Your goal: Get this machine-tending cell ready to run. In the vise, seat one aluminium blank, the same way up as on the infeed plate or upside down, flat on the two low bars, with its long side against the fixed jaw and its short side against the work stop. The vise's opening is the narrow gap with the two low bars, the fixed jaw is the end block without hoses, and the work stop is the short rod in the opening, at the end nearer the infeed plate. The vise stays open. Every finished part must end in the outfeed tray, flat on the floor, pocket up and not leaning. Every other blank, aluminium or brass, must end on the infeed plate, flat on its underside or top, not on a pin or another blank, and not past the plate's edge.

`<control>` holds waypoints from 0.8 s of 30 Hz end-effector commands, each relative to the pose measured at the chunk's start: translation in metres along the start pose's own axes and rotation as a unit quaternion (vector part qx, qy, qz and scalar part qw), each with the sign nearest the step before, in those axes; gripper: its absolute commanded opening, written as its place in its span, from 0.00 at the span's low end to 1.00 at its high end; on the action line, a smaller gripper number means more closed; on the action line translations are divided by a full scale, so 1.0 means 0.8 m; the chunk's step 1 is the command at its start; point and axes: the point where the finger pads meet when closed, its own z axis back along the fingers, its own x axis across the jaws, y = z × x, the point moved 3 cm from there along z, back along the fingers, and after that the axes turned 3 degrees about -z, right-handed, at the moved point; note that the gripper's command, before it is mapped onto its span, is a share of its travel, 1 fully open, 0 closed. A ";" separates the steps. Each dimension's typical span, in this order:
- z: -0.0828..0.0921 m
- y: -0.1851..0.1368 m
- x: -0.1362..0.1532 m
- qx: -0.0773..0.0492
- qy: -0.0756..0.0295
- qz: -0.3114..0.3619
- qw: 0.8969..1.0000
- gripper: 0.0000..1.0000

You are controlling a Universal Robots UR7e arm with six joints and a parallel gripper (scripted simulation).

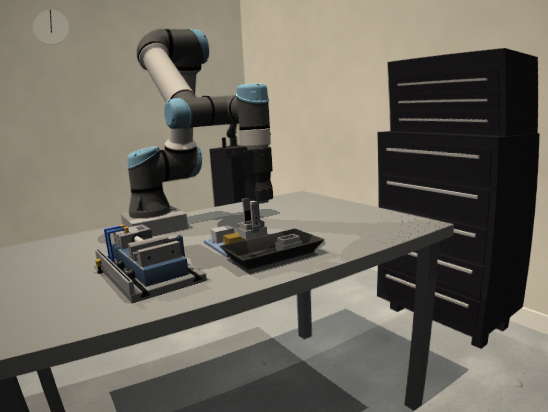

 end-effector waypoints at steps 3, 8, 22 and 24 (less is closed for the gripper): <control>-0.014 0.000 -0.001 0.000 0.001 0.000 1.000 0.00; -0.026 0.000 -0.001 0.000 0.001 0.000 1.000 0.00; -0.047 -0.001 -0.002 0.000 0.001 0.000 1.000 0.00; -0.050 -0.001 -0.002 0.000 0.001 0.000 1.000 0.00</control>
